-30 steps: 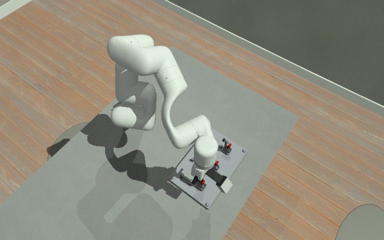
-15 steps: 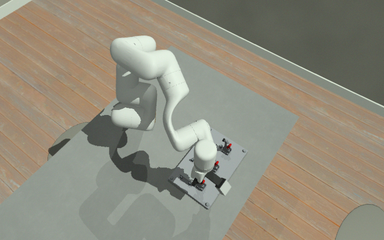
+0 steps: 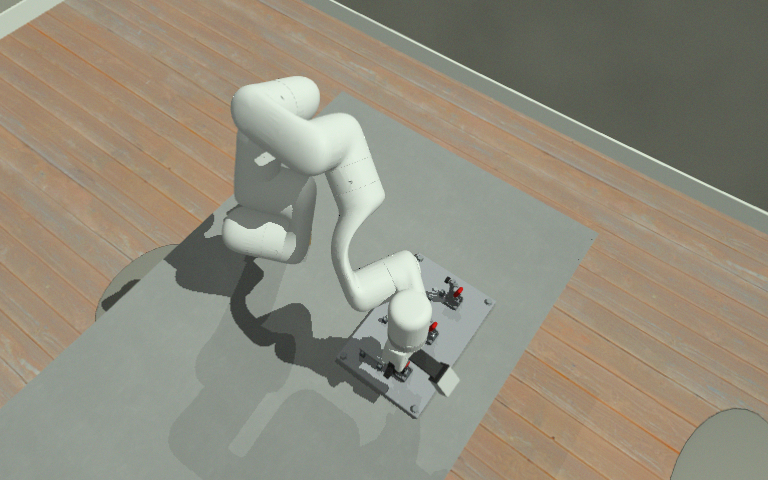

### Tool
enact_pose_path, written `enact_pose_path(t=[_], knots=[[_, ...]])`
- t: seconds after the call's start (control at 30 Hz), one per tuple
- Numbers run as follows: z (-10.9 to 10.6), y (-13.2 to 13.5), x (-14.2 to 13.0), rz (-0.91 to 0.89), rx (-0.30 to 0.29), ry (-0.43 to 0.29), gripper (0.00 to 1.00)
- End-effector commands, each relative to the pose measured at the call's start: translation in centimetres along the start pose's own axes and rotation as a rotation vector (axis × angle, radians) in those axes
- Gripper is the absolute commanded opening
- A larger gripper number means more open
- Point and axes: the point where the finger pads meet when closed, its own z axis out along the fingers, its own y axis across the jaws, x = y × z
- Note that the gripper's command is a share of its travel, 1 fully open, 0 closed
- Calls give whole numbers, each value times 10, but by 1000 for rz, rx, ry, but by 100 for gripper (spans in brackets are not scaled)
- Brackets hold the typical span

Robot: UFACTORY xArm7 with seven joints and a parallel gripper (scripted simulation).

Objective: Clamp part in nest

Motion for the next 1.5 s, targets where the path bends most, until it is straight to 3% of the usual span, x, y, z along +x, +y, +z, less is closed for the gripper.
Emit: enact_pose_path(t=[0.0, 1.1, 1.47], knots=[[4, 0, 2, -1, 0, 5, 47], [16, 0, 3, -1, 0, 5, 47], [43, 0, 4, -1, 0, 5, 47]])
